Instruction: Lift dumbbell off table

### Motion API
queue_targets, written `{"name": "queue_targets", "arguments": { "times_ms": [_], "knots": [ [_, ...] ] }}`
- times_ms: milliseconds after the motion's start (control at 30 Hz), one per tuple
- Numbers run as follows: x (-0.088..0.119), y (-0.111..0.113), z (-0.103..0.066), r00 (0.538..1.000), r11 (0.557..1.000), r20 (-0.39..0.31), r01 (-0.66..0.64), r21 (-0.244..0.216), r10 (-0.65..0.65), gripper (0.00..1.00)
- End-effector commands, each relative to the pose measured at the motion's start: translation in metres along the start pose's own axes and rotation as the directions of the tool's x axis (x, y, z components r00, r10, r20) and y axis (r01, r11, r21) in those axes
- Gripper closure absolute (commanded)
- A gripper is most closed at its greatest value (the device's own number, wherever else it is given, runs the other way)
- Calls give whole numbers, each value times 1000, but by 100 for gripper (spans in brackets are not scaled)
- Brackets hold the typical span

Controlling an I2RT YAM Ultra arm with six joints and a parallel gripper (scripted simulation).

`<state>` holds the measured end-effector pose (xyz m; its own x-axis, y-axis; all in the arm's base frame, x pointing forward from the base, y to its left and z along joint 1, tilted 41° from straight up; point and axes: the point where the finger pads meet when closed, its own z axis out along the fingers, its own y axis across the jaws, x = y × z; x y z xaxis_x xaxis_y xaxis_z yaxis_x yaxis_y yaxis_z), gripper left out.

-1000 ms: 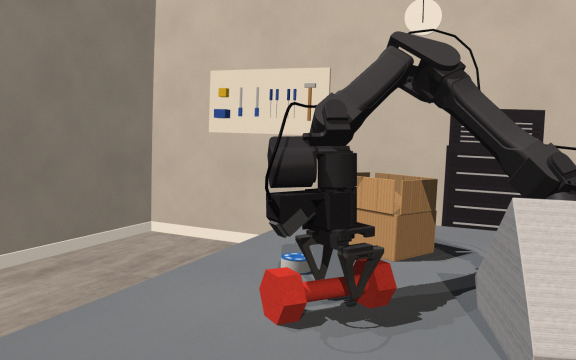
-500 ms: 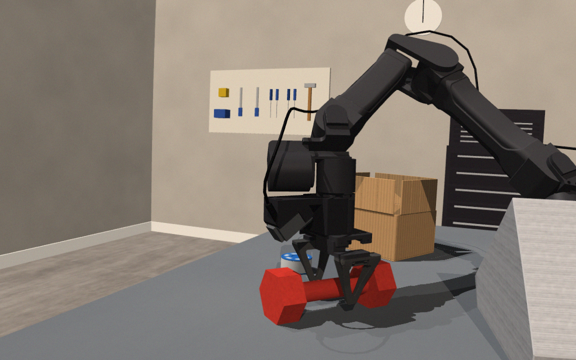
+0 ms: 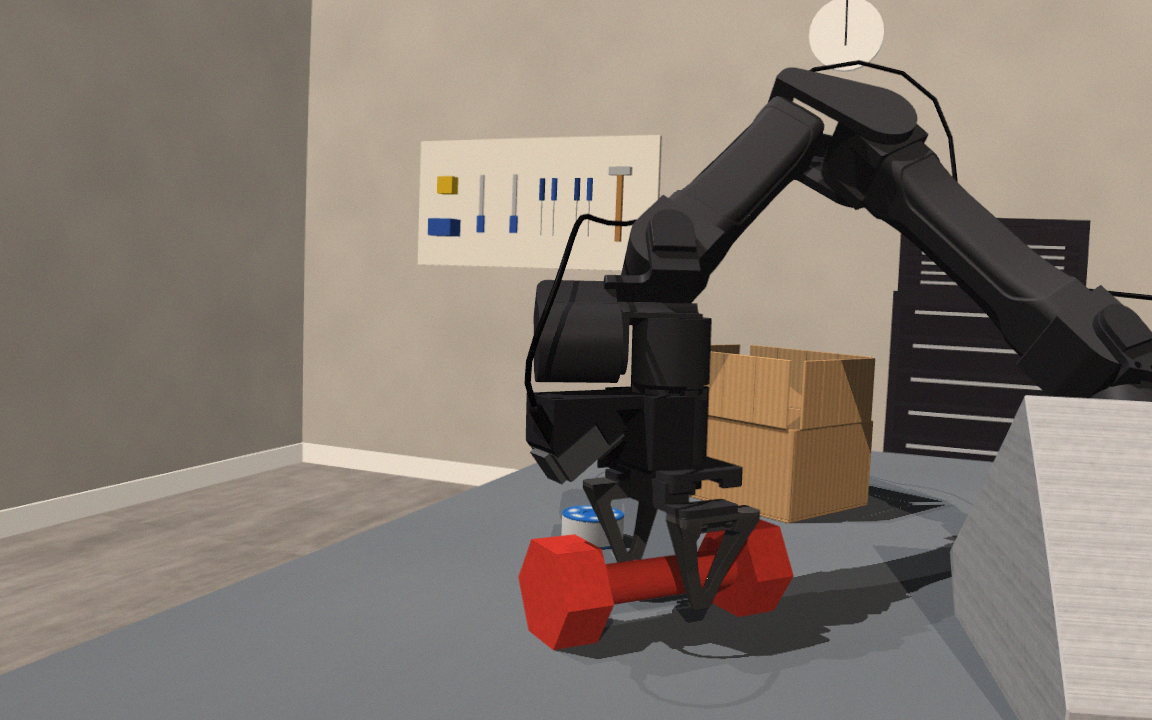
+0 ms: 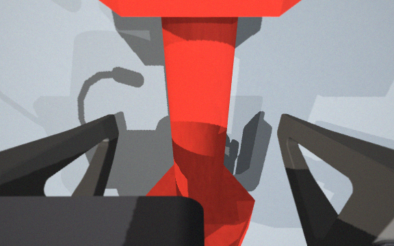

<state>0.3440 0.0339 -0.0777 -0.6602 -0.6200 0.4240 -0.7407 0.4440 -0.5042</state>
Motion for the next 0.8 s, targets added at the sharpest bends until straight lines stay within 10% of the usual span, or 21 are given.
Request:
{"name": "queue_targets", "arguments": {
  "times_ms": [0, 700, 733, 767],
  "knots": [
    [-4, 3, -4, 1000, 1000, 22, 9, 14, -9, 0],
    [-4, 3, -4, 1000, 1000, 22, 9, 14, -9, 0],
    [-4, 3, -4, 1000, 1000, 22, 9, 14, -9, 100],
    [-4, 3, -4, 1000, 1000, 22, 8, 14, -8, 100]
  ]
}}
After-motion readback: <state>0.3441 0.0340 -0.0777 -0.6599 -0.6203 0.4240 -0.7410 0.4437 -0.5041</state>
